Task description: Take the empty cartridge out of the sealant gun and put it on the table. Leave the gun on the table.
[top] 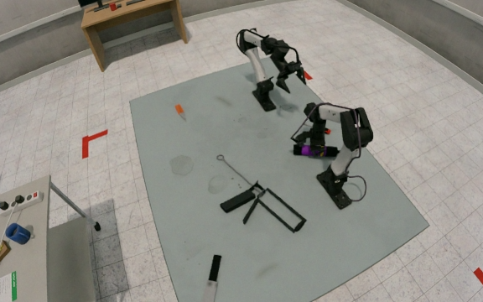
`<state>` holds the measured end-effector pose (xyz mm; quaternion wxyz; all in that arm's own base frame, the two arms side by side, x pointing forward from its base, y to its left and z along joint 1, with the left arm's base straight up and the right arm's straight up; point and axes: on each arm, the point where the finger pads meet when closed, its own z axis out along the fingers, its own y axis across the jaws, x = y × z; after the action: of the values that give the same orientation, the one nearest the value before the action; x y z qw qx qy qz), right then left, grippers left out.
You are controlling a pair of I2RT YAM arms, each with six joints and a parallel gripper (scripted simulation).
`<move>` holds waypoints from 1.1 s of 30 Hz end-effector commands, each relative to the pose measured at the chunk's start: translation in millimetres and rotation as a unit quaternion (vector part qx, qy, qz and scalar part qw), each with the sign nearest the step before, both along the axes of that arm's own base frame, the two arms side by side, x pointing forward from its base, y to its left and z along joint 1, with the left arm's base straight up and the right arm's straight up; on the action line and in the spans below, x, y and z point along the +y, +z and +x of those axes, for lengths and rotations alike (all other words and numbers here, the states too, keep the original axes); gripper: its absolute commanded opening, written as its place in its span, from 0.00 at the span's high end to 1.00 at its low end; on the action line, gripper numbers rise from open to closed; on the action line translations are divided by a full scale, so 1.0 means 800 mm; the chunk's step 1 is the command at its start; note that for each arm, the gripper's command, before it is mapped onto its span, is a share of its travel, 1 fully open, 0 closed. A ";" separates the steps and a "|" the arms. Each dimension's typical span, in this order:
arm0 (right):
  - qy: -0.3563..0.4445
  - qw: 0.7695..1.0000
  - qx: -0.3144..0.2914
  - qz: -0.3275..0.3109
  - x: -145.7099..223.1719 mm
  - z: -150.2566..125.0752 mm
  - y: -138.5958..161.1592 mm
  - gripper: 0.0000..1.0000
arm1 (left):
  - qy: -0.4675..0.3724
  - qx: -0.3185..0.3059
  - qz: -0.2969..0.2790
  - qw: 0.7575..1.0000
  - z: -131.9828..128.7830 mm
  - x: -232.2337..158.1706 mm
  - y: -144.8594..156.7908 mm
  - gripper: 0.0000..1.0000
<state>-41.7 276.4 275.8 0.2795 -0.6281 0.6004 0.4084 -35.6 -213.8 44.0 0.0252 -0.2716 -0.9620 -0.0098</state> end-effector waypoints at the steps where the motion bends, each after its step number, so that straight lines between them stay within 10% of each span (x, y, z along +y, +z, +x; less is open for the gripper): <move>1: 0.001 1.000 0.002 0.023 -0.001 -0.002 0.024 0.00 | 0.000 0.007 -0.028 1.000 -0.002 -0.017 0.035 0.14; 10: 0.001 1.000 0.002 0.023 -0.001 -0.002 0.024 0.00 | -0.010 0.001 -0.030 1.000 0.004 -0.014 0.089 0.14; 17: 0.001 1.000 0.002 0.023 -0.001 -0.002 0.024 0.00 | -0.171 -0.047 -0.066 0.982 0.009 0.001 0.133 0.14; 25: 0.001 1.000 0.002 0.023 -0.001 -0.002 0.024 0.00 | -0.345 -0.087 -0.125 0.926 0.003 0.018 0.180 0.14; 33: 0.001 1.000 0.002 0.023 -0.001 -0.002 0.024 0.00 | -0.548 -0.127 -0.210 0.800 -0.010 0.042 0.246 0.14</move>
<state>-41.7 276.4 275.8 0.2795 -0.6281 0.6004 0.4084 -45.9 -184.9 214.0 -0.1343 -0.6758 -0.7134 0.1281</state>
